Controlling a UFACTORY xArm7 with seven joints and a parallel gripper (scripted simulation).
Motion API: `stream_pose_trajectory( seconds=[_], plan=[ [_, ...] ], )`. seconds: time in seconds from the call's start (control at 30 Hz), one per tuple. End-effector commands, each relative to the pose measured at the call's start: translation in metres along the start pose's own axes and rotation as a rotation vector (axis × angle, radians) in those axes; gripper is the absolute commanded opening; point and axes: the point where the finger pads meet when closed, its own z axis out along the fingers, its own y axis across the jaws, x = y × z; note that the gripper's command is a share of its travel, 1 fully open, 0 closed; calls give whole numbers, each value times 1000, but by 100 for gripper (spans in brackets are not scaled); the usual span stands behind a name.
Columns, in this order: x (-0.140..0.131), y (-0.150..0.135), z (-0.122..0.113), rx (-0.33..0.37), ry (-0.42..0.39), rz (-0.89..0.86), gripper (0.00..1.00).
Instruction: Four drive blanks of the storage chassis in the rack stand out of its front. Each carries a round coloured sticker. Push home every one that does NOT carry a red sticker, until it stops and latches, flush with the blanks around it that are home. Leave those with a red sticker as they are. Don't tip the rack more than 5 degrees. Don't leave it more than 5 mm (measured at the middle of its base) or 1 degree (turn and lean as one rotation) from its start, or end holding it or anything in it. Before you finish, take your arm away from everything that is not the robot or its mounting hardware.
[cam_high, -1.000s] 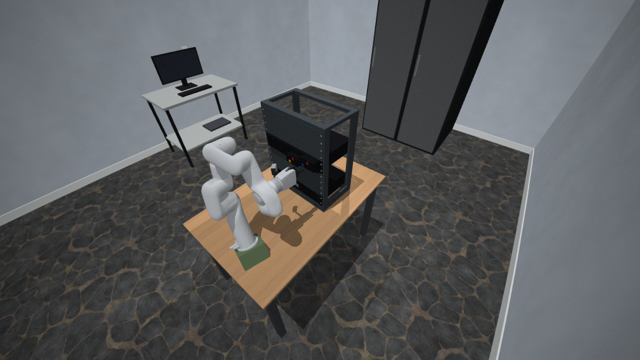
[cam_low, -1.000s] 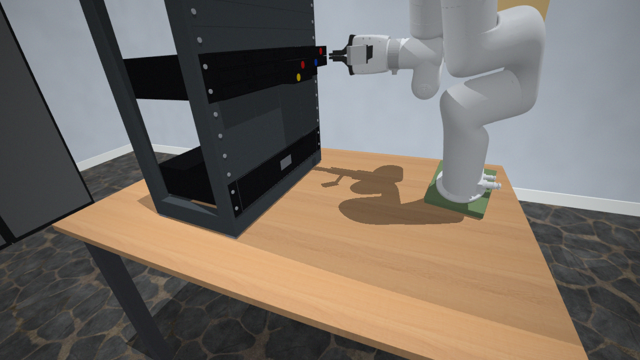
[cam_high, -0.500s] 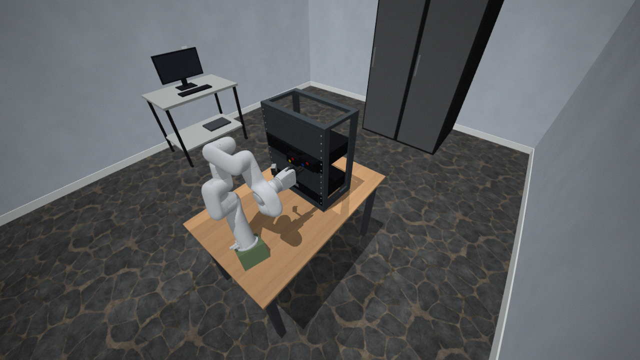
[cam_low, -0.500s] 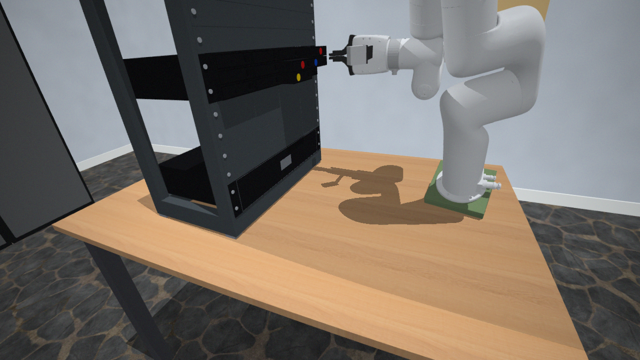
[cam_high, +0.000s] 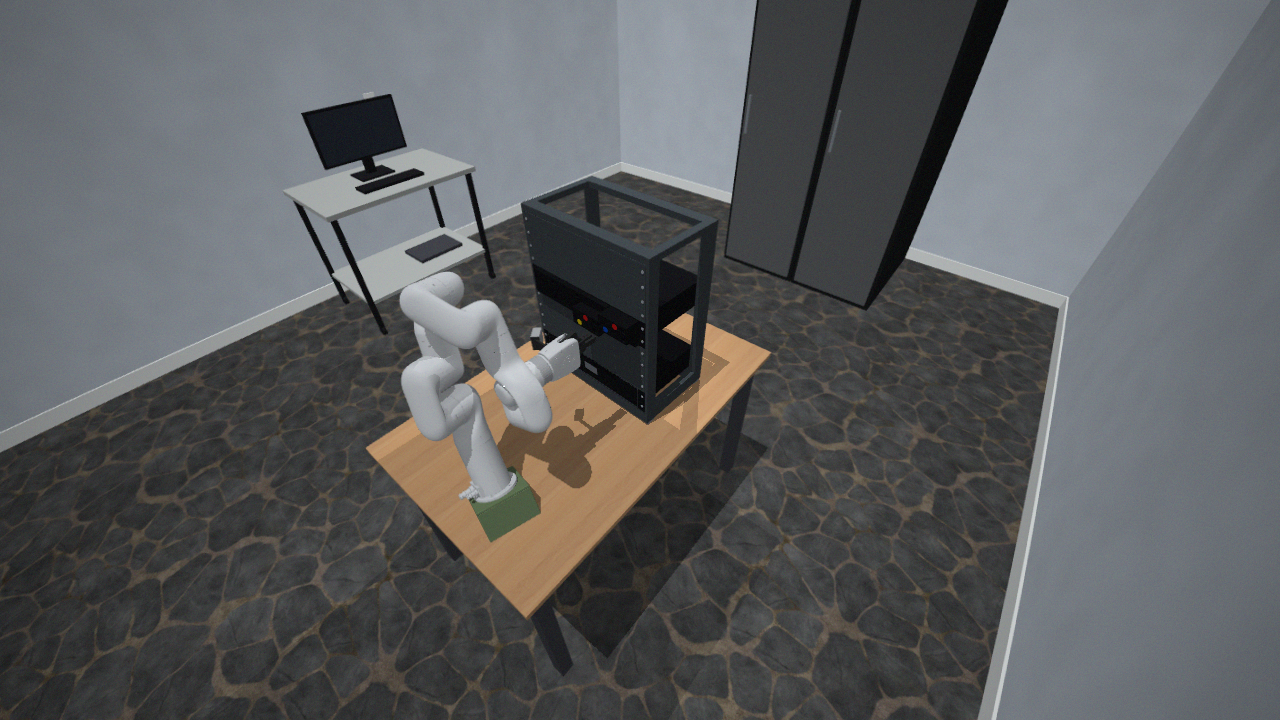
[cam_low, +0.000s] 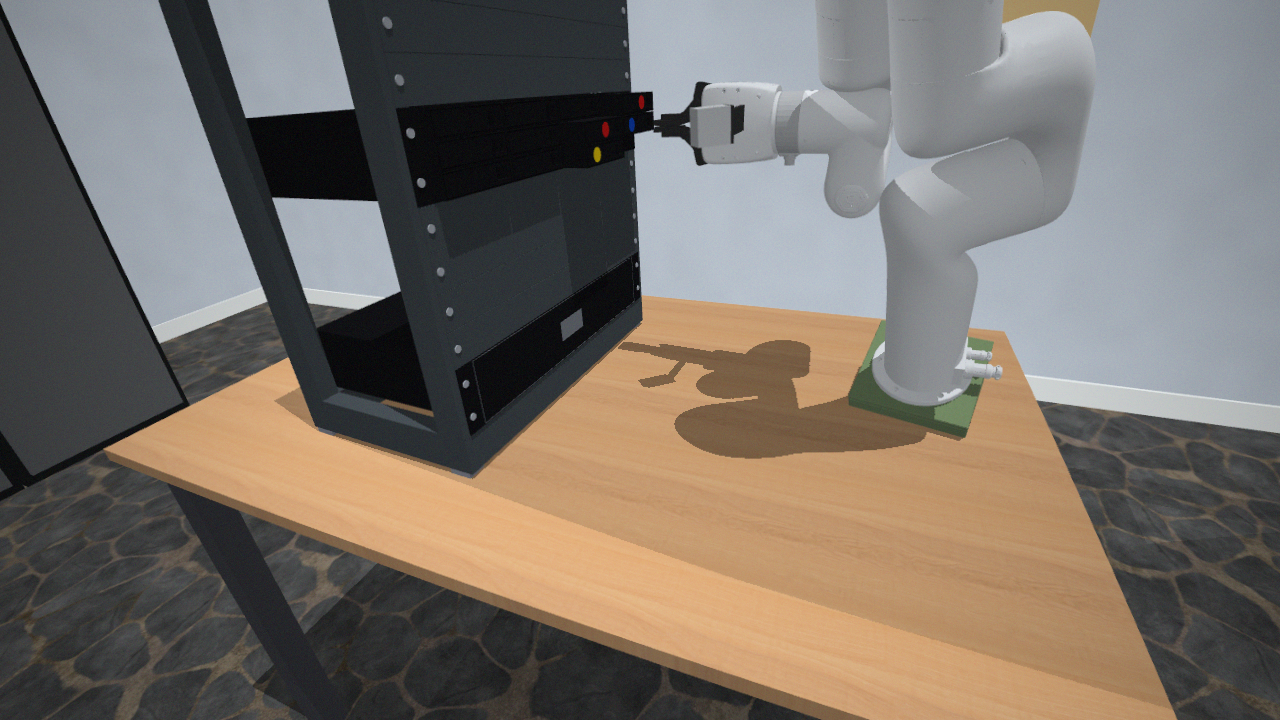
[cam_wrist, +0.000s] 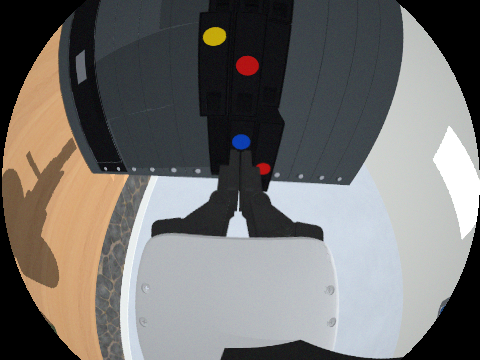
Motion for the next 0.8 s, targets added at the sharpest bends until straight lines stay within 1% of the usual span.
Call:
stream_pose_trajectory(
  seconds=[0.0, 0.1, 0.17, 0.27, 0.53, 0.77],
  plan=[
    [27, -10, -6, -4, -2, -1, 0],
    [42, -16, -10, -4, -2, -1, 0],
    [57, -22, -13, 8, 20, -1, 0],
    [67, -26, -15, 13, 22, -2, 0],
    [75, -29, -17, 16, 20, -2, 0],
    [76, -29, -15, 17, 20, -2, 0]
  ],
)
